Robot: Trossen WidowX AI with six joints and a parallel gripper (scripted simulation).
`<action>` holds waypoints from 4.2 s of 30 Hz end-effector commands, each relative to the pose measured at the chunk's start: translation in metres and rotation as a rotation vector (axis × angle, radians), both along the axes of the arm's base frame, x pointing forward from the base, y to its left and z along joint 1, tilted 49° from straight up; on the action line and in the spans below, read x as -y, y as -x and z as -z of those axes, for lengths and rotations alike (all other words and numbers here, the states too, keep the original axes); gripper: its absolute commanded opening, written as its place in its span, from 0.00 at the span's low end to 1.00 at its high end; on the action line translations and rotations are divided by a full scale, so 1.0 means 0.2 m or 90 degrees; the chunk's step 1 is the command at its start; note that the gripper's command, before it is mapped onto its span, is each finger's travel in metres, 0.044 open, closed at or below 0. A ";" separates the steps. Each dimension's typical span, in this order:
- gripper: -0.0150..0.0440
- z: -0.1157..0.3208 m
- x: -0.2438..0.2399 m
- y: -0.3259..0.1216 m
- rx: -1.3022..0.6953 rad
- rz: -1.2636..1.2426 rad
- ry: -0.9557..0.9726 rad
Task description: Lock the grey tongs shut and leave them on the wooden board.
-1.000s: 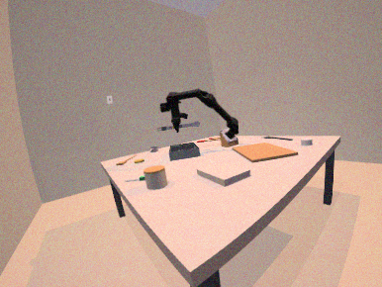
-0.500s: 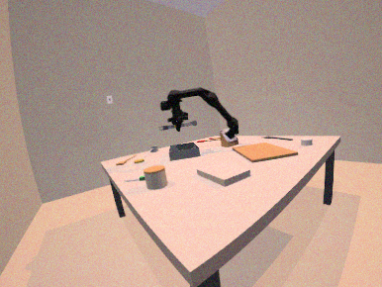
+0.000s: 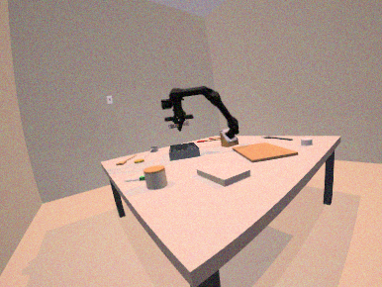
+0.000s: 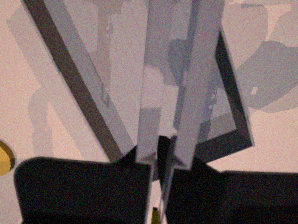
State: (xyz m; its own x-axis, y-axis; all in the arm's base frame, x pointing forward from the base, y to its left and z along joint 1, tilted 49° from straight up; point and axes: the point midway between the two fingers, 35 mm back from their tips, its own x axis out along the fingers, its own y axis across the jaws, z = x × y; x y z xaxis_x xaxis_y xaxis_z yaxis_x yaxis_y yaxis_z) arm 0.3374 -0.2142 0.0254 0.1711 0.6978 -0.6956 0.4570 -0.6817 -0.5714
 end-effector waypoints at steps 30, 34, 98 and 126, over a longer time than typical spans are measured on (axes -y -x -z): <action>0.00 -0.29 -0.23 -0.06 0.569 -0.564 0.149; 0.00 -0.33 -0.26 -0.06 0.637 -0.633 0.167; 0.00 -0.80 -0.78 0.03 1.734 -1.724 0.465; 0.00 -1.04 -1.06 0.17 1.771 -1.818 0.481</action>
State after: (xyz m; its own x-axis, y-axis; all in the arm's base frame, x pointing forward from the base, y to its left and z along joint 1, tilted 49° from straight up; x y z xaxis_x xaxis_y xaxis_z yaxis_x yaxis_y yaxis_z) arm 0.3132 -0.0146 0.2233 0.2048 0.6924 -0.6918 -0.9727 0.2227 -0.0651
